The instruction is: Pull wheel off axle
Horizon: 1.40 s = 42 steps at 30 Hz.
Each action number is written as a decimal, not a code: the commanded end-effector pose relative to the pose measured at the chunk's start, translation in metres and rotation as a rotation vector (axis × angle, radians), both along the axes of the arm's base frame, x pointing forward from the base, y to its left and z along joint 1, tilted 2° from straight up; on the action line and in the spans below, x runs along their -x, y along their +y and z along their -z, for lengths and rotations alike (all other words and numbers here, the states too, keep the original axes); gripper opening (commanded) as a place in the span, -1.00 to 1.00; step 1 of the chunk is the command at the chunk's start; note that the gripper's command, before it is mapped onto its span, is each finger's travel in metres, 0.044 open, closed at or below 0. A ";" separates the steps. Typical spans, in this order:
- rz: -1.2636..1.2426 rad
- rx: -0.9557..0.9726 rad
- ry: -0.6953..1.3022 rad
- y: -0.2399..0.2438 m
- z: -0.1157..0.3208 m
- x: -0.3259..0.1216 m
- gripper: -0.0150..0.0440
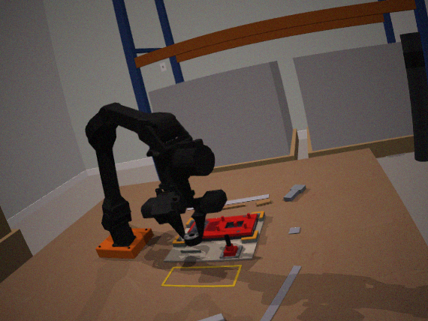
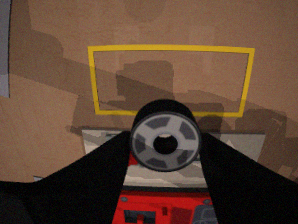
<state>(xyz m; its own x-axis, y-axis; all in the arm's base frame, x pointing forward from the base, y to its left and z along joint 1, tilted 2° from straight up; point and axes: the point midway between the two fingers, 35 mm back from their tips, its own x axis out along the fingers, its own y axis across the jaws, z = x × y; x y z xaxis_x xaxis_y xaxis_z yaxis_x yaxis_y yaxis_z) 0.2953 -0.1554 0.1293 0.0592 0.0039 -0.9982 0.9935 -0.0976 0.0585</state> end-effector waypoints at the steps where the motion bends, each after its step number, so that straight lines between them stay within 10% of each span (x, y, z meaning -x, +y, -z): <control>1: -0.006 -0.002 0.004 -0.008 0.001 0.010 -0.49; 33: -0.006 -0.003 0.004 -0.007 0.106 0.005 -0.49; 42: -0.009 -0.003 0.007 -0.008 0.101 0.004 0.31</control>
